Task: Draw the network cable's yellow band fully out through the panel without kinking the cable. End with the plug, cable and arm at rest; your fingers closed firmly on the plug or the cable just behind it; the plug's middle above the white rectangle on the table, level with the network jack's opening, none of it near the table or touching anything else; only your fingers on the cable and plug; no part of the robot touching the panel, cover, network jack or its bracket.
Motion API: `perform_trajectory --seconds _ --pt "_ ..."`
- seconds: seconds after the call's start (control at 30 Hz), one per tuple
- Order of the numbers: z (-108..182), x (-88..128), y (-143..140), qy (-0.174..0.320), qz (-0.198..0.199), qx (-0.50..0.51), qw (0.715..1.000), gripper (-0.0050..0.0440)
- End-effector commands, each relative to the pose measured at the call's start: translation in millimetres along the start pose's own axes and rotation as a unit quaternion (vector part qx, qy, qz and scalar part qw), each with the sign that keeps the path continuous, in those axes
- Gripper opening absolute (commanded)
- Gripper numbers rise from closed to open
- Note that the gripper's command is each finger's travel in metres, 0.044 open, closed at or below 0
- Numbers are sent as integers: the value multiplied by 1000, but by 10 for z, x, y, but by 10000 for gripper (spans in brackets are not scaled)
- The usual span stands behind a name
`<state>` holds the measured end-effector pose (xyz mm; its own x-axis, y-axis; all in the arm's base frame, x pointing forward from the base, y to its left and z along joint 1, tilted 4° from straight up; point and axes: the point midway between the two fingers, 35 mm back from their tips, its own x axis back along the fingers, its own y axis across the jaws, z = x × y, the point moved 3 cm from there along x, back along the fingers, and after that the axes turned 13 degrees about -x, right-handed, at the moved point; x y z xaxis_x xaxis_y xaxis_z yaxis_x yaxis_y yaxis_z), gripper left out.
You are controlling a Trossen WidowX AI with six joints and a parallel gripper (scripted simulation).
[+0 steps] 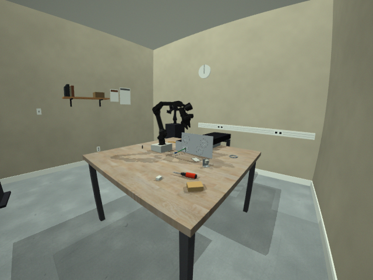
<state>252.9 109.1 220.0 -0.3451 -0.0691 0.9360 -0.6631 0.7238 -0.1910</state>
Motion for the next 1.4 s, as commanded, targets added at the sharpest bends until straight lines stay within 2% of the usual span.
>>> perform_trajectory --seconds 0.0,0.33,0.4,0.67,0.9,0.97,1.13,1.37 --pt "33 -105 -286 14 4 -56 998 440" --pt "352 -423 -781 77 4 -176 981 440" --pt "352 -423 -781 77 4 -176 981 440" --pt "813 -715 -1164 139 -4 -292 946 440" --pt "1282 -913 -1441 184 -13 -392 901 440" --pt "1282 -913 -1441 184 -13 -392 901 440" --pt "1575 -1009 -1560 207 -19 -446 871 440" --pt "1605 -1020 -1571 209 -17 -459 863 440"
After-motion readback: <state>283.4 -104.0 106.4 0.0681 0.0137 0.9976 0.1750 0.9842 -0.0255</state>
